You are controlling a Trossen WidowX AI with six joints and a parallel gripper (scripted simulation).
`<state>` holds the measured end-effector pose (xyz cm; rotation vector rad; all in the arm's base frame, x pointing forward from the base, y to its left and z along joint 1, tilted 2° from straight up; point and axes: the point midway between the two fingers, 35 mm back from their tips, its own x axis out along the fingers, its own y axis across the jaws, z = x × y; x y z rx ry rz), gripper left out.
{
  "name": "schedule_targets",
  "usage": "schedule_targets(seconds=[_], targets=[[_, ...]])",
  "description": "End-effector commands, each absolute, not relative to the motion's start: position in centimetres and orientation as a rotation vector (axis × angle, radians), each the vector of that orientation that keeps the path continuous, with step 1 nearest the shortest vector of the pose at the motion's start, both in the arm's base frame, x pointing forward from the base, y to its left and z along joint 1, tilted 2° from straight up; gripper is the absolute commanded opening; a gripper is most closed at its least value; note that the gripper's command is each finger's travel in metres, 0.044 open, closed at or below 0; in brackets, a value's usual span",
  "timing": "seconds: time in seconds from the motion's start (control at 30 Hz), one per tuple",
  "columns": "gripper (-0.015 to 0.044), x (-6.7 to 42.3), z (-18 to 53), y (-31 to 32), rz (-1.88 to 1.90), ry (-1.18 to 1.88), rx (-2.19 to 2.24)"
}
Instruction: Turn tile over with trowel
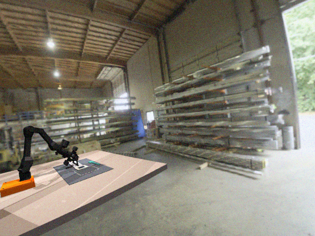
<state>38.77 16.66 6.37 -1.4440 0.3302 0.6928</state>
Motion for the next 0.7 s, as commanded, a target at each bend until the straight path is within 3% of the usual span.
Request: schedule_targets(seconds=[0.0, 0.67], targets=[[0.0, 39.0, 6.4, 15.9, 0.688, 0.33, -1.442], [0.0, 39.6, 6.3, 12.7, 0.687, 0.33, -1.445]])
